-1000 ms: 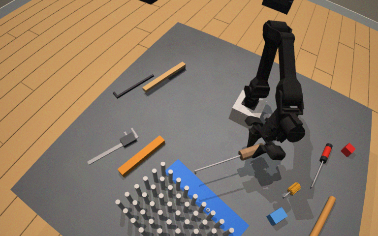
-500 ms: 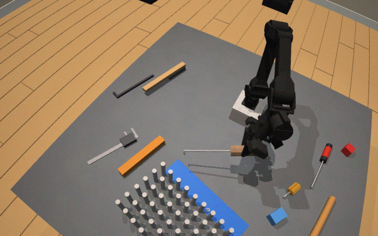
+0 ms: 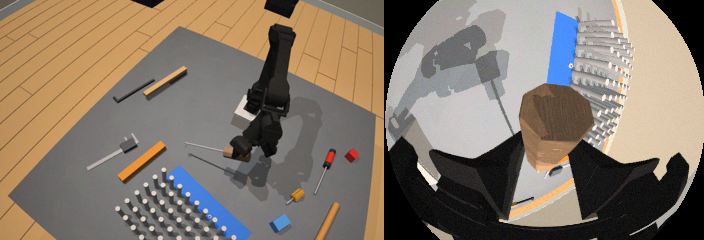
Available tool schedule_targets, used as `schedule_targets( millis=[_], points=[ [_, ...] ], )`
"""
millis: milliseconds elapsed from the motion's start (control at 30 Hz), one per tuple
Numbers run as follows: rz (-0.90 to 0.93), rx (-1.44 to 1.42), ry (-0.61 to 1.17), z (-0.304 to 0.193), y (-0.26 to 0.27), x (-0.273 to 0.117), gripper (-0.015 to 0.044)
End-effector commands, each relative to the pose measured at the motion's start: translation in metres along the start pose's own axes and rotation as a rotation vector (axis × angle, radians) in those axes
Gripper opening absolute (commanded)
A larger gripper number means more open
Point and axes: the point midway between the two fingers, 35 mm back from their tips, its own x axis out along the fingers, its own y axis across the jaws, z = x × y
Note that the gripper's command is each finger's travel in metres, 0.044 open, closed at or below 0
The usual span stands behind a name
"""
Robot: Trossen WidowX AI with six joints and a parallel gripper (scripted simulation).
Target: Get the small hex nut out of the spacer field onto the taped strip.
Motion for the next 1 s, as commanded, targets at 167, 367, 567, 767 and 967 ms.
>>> schedule_targets(
  millis=[167, 367, 567, 767, 967],
  points=[
    [-0.01, 0.204, -0.011, -0.018, -0.016, 0.0, 0.0],
    [-0.014, 0.361, -0.006, -0.027, -0.022, 0.002, 0.0],
    [-0.019, 0.564, 0.002, -0.04, -0.028, 0.004, 0.0],
    [-0.026, 0.764, 0.008, -0.054, -0.034, 0.005, 0.0],
    [-0.036, 0.965, 0.013, -0.067, -0.04, 0.006, 0.0]
  ],
)
